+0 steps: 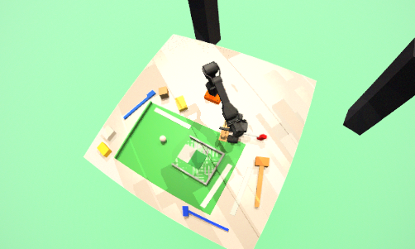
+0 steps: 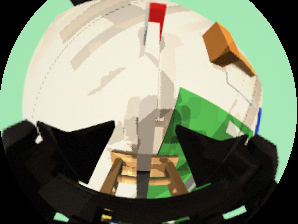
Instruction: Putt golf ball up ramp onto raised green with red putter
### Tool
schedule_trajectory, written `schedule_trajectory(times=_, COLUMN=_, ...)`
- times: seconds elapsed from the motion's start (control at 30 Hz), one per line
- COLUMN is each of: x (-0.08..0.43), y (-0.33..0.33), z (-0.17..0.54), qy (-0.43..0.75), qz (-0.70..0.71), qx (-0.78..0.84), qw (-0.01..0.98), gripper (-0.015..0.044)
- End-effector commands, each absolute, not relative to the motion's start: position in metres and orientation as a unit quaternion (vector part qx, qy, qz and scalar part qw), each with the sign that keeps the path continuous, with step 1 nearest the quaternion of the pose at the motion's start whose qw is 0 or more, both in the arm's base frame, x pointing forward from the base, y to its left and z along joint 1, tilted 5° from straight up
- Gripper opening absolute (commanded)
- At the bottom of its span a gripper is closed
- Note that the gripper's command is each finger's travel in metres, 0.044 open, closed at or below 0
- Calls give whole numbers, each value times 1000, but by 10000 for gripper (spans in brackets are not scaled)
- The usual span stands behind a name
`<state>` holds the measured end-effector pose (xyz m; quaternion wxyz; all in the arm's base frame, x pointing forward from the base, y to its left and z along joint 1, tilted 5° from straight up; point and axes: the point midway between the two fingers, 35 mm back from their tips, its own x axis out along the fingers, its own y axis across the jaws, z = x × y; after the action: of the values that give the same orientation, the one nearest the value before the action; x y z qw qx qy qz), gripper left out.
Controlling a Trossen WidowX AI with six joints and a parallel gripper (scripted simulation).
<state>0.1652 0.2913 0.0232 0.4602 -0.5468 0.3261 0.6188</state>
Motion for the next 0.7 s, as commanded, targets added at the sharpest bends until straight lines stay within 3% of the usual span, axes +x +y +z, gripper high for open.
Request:
schedule_trajectory(times=0.0, x=165, y=291, z=23, qy=326, qz=619, qx=-547, qw=460, gripper=361)
schedule_trajectory(times=0.43, x=165, y=291, z=23, qy=326, qz=619, qx=-547, qw=460, gripper=20)
schedule_trajectory(times=0.67, x=165, y=292, z=26, qy=326, qz=619, qx=-547, qw=460, gripper=0)
